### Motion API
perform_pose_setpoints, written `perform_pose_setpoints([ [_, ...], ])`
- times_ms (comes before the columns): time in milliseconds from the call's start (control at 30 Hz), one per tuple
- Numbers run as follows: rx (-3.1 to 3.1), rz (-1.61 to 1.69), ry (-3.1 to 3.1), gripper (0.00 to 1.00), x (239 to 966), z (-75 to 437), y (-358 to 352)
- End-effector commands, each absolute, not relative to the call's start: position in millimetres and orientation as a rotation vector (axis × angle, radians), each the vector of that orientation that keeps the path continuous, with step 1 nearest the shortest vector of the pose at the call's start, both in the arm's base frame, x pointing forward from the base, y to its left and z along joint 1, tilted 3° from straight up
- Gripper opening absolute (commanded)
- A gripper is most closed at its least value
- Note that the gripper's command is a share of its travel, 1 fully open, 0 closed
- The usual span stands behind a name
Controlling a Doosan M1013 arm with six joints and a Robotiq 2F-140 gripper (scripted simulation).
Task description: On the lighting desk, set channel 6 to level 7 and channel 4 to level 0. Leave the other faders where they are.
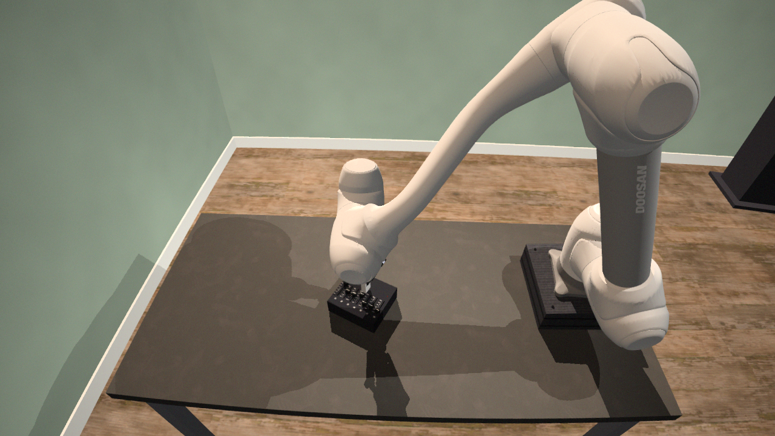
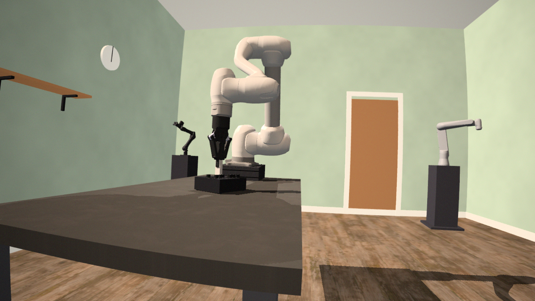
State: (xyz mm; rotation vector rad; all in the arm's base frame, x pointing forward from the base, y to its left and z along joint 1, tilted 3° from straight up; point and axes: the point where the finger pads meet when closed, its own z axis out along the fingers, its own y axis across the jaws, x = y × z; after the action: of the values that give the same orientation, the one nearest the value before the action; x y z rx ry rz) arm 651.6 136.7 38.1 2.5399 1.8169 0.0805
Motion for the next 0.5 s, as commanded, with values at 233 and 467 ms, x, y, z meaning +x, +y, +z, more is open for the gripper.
perform_pose_setpoints([
  [233,2.540,0.081,1.817,0.10,652.4,38.3,139.2],
  [467,2.540,0.081,1.817,0.10,653.2,38.4,141.4],
])
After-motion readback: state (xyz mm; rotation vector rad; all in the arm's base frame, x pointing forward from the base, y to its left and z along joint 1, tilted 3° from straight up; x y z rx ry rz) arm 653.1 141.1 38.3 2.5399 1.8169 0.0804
